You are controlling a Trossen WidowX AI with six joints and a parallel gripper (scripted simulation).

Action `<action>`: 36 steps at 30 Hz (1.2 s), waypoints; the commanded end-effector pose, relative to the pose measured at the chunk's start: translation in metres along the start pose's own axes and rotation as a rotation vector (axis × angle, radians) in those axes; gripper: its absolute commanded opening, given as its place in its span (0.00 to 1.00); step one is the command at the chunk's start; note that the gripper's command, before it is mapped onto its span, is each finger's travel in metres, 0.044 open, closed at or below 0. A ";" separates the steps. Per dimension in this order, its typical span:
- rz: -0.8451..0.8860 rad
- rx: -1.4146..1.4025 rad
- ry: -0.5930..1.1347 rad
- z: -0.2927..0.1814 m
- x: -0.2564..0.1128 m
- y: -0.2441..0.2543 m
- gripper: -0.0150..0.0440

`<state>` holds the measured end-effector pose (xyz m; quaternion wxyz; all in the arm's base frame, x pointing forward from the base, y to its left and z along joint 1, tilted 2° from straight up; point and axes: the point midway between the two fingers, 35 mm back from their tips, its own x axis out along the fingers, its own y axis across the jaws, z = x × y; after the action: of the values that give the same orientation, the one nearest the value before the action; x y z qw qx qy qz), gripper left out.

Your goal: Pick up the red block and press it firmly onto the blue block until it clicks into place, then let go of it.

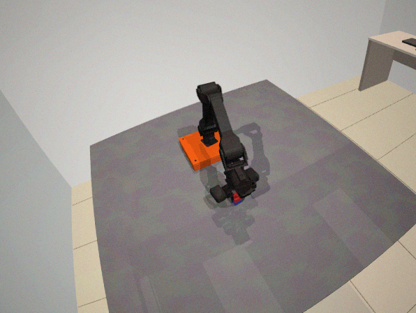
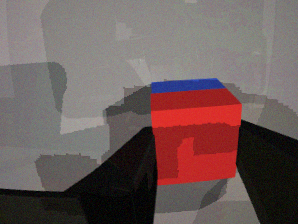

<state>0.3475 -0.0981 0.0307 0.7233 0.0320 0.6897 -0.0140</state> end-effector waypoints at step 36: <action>-0.003 0.003 0.001 0.005 -0.102 -0.001 0.63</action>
<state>0.3479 -0.1011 0.1336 0.7274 0.0329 0.6852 -0.0175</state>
